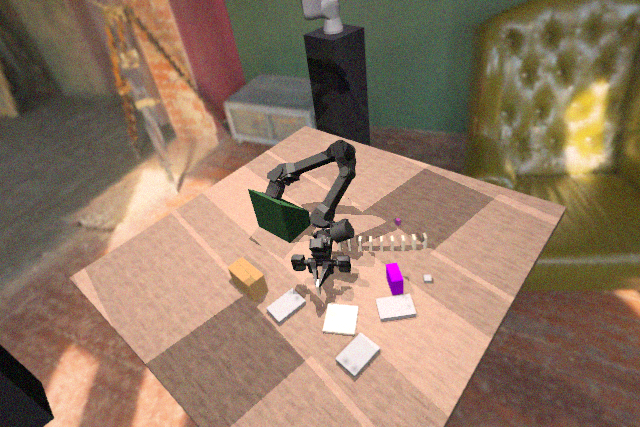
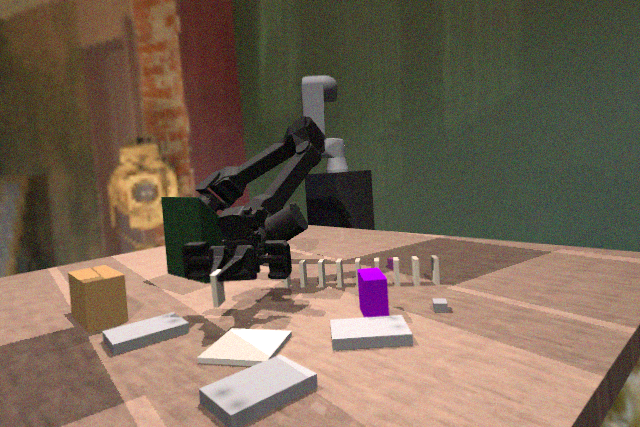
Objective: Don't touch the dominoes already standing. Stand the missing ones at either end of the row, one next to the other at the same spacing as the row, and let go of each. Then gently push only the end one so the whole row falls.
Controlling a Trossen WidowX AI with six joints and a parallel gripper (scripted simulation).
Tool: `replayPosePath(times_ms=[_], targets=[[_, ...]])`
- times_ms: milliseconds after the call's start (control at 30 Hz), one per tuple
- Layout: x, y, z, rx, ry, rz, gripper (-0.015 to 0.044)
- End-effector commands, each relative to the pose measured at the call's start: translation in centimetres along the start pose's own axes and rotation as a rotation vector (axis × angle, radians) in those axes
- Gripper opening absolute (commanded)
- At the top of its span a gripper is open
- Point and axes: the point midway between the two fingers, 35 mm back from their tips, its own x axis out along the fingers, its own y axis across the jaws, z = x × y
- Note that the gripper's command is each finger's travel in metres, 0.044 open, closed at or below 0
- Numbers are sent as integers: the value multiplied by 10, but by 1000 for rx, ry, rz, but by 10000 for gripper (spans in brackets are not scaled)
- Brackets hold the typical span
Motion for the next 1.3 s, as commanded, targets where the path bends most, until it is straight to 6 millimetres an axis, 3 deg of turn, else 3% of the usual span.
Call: replayPosePath(times_ms=[0, 133, 500, 1033, 1167, 1267], targets=[[3, -1, -19, 3, -5, 1, 21], [4, -4, -34, 2, -6, 2, 21], [5, -4, -34, 2, -6, 2, 21], [4, -4, -32, 1, -6, 2, 440], [0, -4, 13, -4, -3, 3, 440], [0, -4, 16, -5, -3, 3, 440]])
